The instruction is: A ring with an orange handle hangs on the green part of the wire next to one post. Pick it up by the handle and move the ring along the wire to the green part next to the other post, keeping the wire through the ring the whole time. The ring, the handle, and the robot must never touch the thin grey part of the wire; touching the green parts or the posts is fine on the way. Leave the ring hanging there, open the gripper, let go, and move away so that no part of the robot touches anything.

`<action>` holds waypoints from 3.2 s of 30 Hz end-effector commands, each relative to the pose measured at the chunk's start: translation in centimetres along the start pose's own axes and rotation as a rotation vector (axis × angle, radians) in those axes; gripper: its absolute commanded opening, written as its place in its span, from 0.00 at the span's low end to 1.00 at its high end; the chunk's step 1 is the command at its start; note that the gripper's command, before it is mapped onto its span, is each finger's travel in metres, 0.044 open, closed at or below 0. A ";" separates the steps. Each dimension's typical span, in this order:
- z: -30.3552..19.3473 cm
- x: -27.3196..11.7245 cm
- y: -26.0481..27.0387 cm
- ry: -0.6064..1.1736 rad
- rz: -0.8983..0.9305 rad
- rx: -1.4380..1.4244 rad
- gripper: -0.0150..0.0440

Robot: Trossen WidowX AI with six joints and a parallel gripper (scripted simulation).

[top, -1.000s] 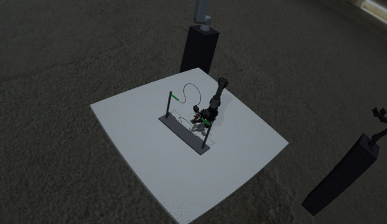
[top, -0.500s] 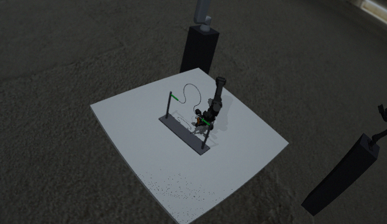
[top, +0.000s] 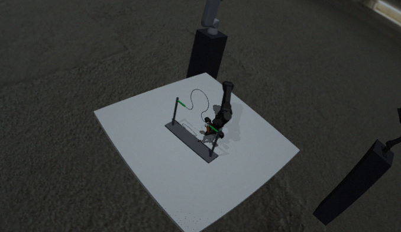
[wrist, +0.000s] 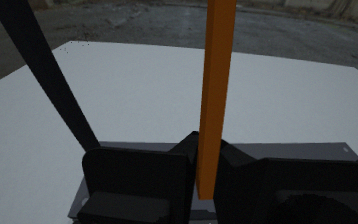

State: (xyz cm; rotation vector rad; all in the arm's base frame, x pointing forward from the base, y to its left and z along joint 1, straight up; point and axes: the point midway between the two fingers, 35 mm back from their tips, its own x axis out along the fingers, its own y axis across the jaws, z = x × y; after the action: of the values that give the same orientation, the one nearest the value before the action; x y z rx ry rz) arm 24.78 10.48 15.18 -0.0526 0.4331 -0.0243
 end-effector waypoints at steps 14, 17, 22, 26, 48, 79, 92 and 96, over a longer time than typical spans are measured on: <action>0.5 -0.3 1.8 -0.012 0.002 0.016 0.00; 0.5 -0.4 2.1 -0.012 0.002 0.016 0.00; 0.5 -0.4 2.6 -0.012 0.002 0.017 0.00; 0.6 -0.5 3.0 -0.012 0.002 0.017 0.00; -0.3 -0.2 4.2 -0.013 0.002 0.018 0.00; -0.3 -0.2 4.2 -0.011 0.007 0.015 0.44; -0.5 -3.5 4.4 0.001 0.002 0.019 0.53; -0.5 -4.7 4.3 -0.005 0.002 0.018 0.53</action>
State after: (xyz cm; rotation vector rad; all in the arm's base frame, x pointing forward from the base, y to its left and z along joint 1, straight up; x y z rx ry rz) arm 21.05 14.83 15.56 -0.0474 0.4431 -0.0263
